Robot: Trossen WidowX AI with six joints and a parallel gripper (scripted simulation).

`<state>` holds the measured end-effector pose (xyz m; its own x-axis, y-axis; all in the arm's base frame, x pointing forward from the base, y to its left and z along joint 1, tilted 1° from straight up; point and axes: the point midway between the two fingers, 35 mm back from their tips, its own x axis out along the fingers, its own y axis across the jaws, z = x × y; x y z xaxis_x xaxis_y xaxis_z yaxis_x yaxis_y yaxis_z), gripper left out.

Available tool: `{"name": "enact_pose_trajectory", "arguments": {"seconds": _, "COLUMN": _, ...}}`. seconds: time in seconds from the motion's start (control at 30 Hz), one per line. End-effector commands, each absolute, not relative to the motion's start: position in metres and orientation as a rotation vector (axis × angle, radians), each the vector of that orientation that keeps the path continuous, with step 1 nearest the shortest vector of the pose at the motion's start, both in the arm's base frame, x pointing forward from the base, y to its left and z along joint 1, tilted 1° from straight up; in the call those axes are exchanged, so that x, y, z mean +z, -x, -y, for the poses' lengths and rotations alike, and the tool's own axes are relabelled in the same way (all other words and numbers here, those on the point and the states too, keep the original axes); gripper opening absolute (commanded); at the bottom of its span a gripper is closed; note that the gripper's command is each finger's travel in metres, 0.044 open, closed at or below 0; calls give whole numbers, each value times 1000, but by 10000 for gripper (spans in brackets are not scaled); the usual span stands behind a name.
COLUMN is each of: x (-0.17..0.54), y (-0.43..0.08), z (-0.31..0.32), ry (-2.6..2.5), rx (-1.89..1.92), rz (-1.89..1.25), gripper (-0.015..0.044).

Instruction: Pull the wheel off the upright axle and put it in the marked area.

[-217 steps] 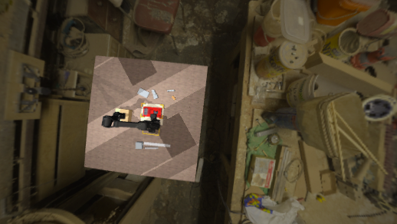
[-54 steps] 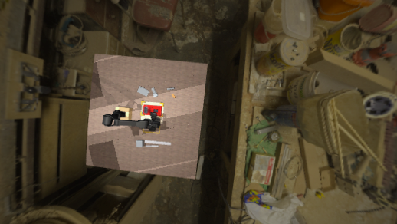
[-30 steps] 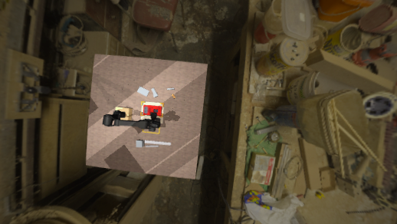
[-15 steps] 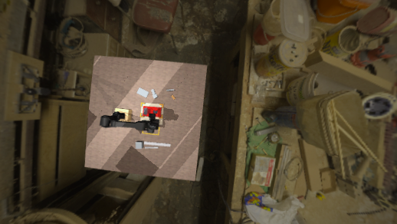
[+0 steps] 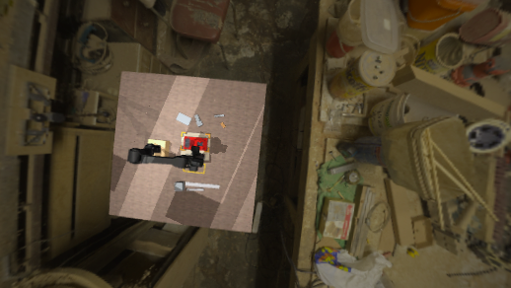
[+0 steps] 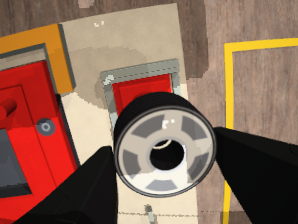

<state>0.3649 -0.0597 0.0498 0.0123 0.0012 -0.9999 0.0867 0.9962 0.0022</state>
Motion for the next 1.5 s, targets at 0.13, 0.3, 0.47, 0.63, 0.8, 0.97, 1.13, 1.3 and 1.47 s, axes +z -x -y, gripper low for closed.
{"name": "enact_pose_trajectory", "arguments": {"seconds": 0.13, "x": 57, "y": -365, "z": 60, "ry": -67, "rx": -64, "rz": -1558, "gripper": 0}}
{"name": "enact_pose_trajectory", "arguments": {"seconds": 0.3, "x": 79, "y": -364, "z": 60, "ry": -67, "rx": -64, "rz": -1558, "gripper": 0}}
{"name": "enact_pose_trajectory", "arguments": {"seconds": 0.47, "x": 80, "y": -363, "z": 60, "ry": -70, "rx": -66, "rz": -1562, "gripper": 0}}
{"name": "enact_pose_trajectory", "arguments": {"seconds": 0.63, "x": 81, "y": -352, "z": 83, "ry": -68, "rx": -67, "rz": -1562, "gripper": 0}}
{"name": "enact_pose_trajectory", "arguments": {"seconds": 0.8, "x": 83, "y": -337, "z": 107, "ry": -66, "rx": -68, "rz": -1562, "gripper": 0}}
{"name": "enact_pose_trajectory", "arguments": {"seconds": 0.97, "x": 85, "y": -320, "z": 129, "ry": -64, "rx": -69, "rz": -1562, "gripper": 0}}
{"name": "enact_pose_trajectory", "arguments": {"seconds": 1.13, "x": 86, "y": -301, "z": 150, "ry": -62, "rx": -70, "rz": -1563, "gripper": 0}}
{"name": "enact_pose_trajectory", "arguments": {"seconds": 1.3, "x": 87, "y": -292, "z": 159, "ry": -61, "rx": -70, "rz": -1563, "gripper": 0}}
{"name": "enact_pose_trajectory", "arguments": {"seconds": 1.47, "x": 76, "y": -292, "z": 159, "ry": -61, "rx": -70, "rz": -1563, "gripper": 0}}
